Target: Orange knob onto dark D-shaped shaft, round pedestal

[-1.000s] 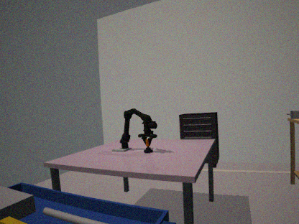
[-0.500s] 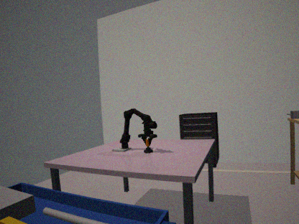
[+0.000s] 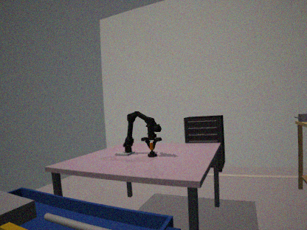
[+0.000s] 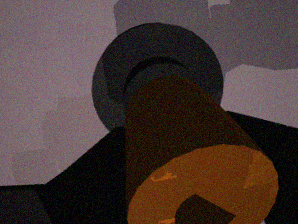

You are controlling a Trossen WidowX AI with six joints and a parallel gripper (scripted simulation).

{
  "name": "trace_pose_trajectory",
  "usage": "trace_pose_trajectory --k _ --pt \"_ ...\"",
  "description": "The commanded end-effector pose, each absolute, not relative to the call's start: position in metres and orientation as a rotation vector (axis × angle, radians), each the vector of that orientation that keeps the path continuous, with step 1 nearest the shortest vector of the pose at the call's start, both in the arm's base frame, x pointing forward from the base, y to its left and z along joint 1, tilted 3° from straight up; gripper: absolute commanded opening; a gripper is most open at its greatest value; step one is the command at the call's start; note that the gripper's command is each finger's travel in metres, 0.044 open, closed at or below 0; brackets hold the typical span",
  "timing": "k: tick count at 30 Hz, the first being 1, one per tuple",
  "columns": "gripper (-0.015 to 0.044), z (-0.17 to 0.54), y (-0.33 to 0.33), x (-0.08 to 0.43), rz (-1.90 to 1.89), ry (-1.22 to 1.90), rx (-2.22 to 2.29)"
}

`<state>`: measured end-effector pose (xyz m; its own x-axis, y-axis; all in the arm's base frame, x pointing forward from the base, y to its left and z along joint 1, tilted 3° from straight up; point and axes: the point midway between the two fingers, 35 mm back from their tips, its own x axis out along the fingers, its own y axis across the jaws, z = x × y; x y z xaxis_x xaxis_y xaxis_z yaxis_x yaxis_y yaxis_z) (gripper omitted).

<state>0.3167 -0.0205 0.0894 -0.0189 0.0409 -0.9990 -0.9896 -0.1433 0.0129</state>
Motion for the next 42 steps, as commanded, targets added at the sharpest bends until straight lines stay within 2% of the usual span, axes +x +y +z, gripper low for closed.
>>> trace_pose_trajectory --k 1,26,33,42 --pt "0.0000 0.0914 -0.0210 0.3200 1.365 1.096 -1.304" --pt "0.0000 0.0907 -0.0206 0.3156 1.365 1.096 -1.304" --pt "0.0000 0.0921 -0.0207 0.3166 1.504 0.979 -1.446" --pt "0.0000 0.0894 -0.0207 0.3196 1.511 0.973 -1.454"
